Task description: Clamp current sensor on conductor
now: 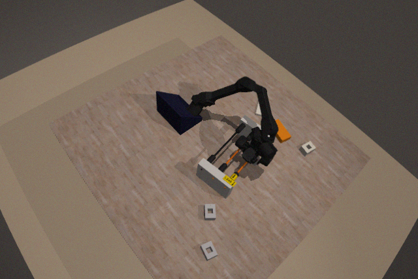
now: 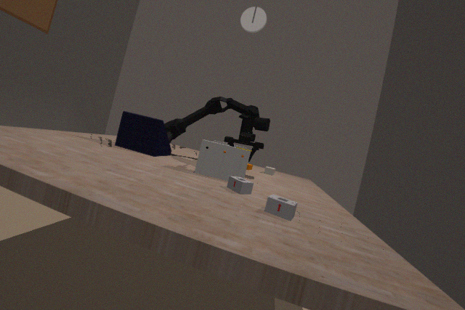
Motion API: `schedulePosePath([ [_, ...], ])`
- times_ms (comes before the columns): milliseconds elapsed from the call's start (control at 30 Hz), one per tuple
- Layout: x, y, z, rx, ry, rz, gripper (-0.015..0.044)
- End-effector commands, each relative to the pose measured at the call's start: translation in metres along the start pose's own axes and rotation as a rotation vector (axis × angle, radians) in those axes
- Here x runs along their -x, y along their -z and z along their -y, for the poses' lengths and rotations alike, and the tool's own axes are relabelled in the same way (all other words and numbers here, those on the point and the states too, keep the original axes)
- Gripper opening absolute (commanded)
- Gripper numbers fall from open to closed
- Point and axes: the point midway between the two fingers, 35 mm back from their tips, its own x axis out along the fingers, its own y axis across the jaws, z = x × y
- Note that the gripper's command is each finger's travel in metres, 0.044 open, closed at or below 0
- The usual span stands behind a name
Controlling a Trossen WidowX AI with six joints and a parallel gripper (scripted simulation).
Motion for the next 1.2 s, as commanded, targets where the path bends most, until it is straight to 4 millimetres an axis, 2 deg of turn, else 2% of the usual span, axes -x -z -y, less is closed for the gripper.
schedulePosePath([
  [0,0.0004,-0.0002,0.0001,0.0,0.0,0.0,0.0],
  [967,0.0004,-0.0002,0.0001,0.0,0.0,0.0,0.0],
  [1167,0.0039,-0.0008,-0.001,-0.003,-0.06,0.001,0.0],
])
